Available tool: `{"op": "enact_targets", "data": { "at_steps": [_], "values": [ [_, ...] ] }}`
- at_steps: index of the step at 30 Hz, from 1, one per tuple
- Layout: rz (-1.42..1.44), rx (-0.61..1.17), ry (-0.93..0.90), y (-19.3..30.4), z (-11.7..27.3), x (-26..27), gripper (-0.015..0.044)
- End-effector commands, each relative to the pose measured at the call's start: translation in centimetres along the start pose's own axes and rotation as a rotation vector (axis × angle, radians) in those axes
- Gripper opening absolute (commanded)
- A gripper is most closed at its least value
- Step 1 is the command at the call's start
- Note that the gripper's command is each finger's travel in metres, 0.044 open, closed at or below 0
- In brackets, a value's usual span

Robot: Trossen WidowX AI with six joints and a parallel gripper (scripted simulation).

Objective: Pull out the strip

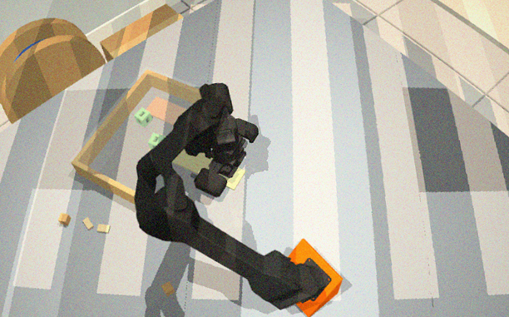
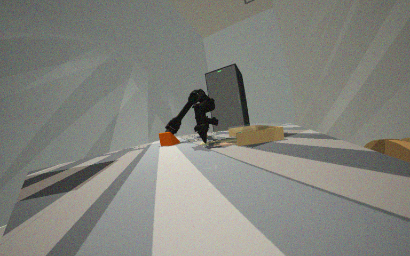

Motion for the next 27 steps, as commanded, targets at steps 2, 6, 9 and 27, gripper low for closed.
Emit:
{"op": "enact_targets", "data": {
  "at_steps": [2, 6, 9, 27],
  "values": [
    [-0.007, 0.028, -0.005, 1.5, -0.6, -0.1, 0.0000],
    [-0.008, 0.029, -0.005, 2.1, -0.6, -0.2, 0.0000],
    [-0.008, 0.029, -0.005, 2.5, -0.6, -0.2, 0.0000],
    [-0.008, 0.030, -0.005, 5.1, -0.6, -0.6, 0.0000]
  ]
}}
Point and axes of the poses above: the point midway between the two fingers, 35 mm back from their tips, its own z axis back along the fingers, its own x axis across the jaws, y = z × x, the point moved 5 cm from there along z, back along the fingers, and after that the axes turned 8 degrees about -z, right-handed, at the moved point
